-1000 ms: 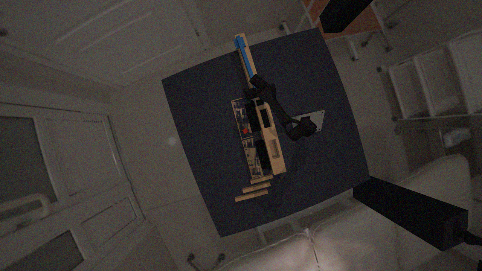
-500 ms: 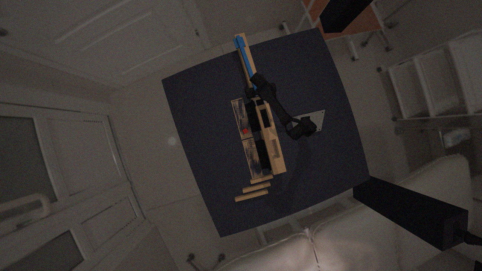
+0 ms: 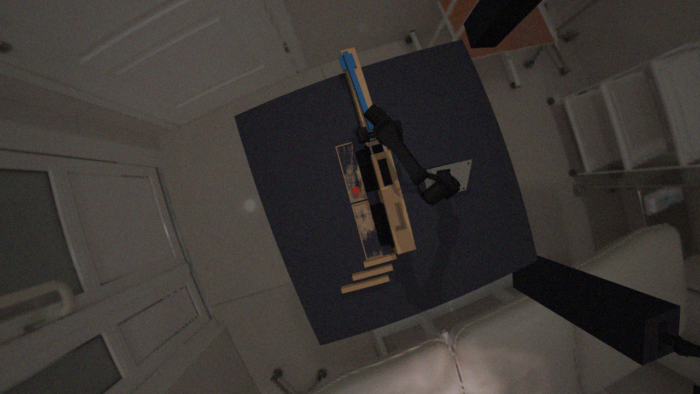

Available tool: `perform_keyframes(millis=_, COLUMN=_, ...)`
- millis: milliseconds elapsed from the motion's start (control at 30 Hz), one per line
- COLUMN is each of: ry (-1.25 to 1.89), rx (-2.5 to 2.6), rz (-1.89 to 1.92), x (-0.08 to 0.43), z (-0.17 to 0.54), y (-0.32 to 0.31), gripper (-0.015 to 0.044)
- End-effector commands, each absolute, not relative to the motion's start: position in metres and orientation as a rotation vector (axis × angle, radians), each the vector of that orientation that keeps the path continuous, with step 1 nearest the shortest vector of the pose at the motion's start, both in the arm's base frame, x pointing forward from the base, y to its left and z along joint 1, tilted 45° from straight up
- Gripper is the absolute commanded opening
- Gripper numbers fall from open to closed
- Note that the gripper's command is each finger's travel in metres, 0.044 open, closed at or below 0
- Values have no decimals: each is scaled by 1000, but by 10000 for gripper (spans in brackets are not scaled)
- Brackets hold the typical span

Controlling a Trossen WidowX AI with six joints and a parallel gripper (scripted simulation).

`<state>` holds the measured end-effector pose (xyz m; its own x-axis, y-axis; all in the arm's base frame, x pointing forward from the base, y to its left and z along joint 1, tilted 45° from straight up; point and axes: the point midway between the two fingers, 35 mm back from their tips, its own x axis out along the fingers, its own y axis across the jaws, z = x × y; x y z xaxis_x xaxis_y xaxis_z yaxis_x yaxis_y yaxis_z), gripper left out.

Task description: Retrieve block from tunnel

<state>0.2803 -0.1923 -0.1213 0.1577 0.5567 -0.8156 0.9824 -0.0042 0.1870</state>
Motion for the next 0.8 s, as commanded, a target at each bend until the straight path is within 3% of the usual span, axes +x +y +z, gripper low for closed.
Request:
perform_keyframes(millis=0, ry=1493, rx=1662, rz=-695, x=281, z=-121, y=-193, gripper=282)
perform_keyframes(millis=367, ry=1493, rx=1662, rz=-695, x=281, z=-121, y=-193, gripper=0)
perform_keyframes(millis=767, ry=1493, rx=1662, rz=-695, x=281, z=-124, y=-194, gripper=0)
